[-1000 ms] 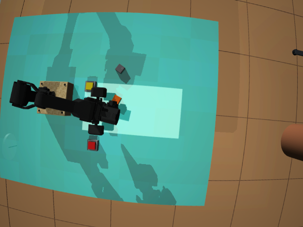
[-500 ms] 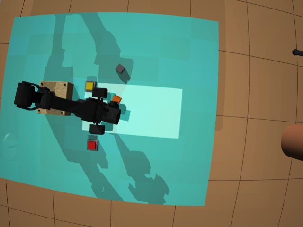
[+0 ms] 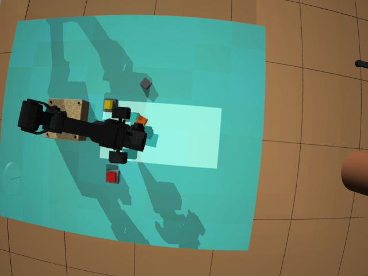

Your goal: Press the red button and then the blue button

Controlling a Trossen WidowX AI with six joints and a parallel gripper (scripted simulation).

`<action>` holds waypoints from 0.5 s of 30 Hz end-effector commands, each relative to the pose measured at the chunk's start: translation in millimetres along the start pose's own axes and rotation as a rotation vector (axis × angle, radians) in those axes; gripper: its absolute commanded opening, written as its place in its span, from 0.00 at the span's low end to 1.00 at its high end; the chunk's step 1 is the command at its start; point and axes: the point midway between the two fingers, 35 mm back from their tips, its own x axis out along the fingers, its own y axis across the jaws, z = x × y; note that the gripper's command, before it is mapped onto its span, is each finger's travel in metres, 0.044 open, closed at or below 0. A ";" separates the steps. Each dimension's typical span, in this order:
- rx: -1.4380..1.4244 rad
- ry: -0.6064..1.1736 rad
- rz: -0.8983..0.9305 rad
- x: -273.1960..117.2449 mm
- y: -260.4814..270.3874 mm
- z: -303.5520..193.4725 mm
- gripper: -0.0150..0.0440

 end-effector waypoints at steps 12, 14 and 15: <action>0.006 0.008 0.002 -31.3 0.5 -2.2 0.29; 0.006 0.008 0.002 -31.3 0.5 -2.2 0.29; 0.006 0.008 0.003 -31.8 2.4 -1.2 0.33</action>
